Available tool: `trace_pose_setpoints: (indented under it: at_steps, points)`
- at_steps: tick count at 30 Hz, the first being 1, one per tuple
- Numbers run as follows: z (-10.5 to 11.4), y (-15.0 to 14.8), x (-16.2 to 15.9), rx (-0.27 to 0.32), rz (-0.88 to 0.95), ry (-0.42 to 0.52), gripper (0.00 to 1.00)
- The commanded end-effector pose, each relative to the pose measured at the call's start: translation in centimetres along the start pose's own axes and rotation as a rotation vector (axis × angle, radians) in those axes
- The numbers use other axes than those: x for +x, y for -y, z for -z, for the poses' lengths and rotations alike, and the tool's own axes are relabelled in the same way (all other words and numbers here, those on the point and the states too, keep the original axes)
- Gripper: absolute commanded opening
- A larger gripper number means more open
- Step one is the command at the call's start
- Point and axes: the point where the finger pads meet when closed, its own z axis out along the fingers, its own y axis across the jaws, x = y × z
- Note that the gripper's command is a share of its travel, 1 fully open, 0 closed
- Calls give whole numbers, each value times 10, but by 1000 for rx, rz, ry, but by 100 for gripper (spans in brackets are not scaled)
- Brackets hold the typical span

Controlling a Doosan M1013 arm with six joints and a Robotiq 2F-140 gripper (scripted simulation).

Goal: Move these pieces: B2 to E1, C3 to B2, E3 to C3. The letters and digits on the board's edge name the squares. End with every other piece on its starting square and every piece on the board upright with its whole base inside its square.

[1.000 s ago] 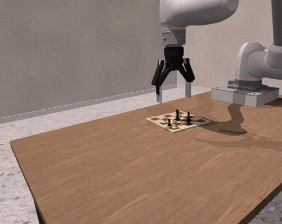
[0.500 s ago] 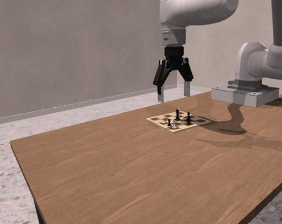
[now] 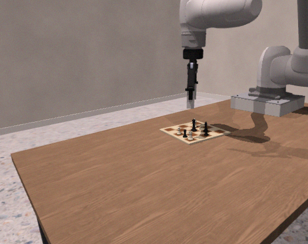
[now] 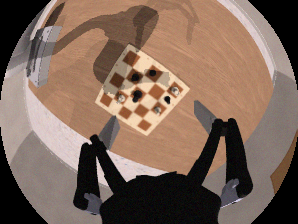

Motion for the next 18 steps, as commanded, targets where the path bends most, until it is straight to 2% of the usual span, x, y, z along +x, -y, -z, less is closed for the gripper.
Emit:
trace_pose_setpoints:
  at_steps: [1, 7, 13, 15, 16, 18]
  points:
    - [2, 17, 1, -19, 278, -11, 100]
    - [3, 40, 4, -12, 605, 2, 100]
    - [4, 50, 5, -11, 934, 7, 100]
    - [4, 50, 5, -11, 934, 7, 100]
    - [4, 50, 5, -19, 1094, 4, 100]
    - [4, 51, 5, -27, 1172, 1, 100]
